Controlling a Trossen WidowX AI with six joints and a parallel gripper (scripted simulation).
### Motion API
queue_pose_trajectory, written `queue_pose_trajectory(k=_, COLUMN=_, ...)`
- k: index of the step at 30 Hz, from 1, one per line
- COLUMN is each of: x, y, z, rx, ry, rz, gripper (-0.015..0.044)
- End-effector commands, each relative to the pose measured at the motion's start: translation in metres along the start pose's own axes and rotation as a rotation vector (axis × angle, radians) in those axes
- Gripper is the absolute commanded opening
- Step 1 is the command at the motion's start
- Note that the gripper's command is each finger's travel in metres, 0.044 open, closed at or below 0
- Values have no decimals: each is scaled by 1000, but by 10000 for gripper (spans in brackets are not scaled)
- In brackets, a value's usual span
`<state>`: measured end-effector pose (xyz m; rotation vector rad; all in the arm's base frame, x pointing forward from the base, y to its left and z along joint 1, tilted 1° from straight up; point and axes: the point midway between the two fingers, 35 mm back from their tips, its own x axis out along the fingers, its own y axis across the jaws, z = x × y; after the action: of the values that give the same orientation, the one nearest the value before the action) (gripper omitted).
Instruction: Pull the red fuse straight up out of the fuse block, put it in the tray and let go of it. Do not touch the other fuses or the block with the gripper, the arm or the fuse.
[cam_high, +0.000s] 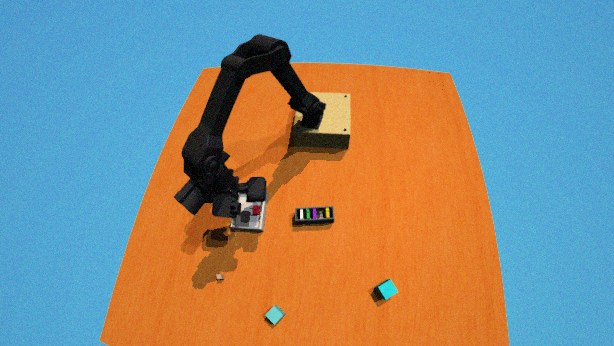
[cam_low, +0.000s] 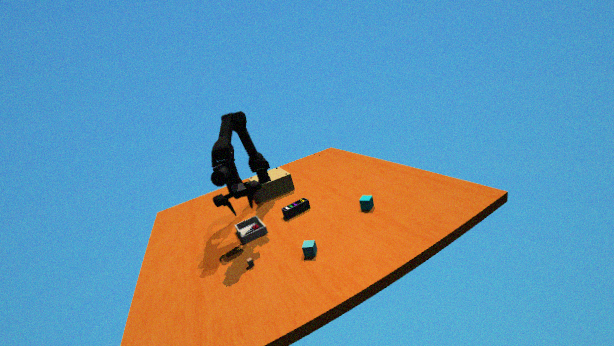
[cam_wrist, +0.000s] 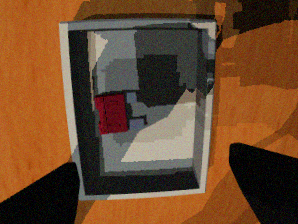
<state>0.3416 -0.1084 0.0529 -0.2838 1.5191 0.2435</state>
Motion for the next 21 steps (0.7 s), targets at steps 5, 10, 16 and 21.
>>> queue_pose_trajectory(k=5, x=0, y=1, z=-1, rx=0, ry=5, rz=4, gripper=330)
queue_pose_trajectory(k=10, x=0, y=1, z=-1, rx=0, ry=5, rz=4, gripper=330)
queue_pose_trajectory(k=16, x=0, y=1, z=-1, rx=0, ry=5, rz=4, gripper=330)
queue_pose_trajectory(k=21, x=0, y=1, z=-1, rx=0, ry=5, rz=4, gripper=330)
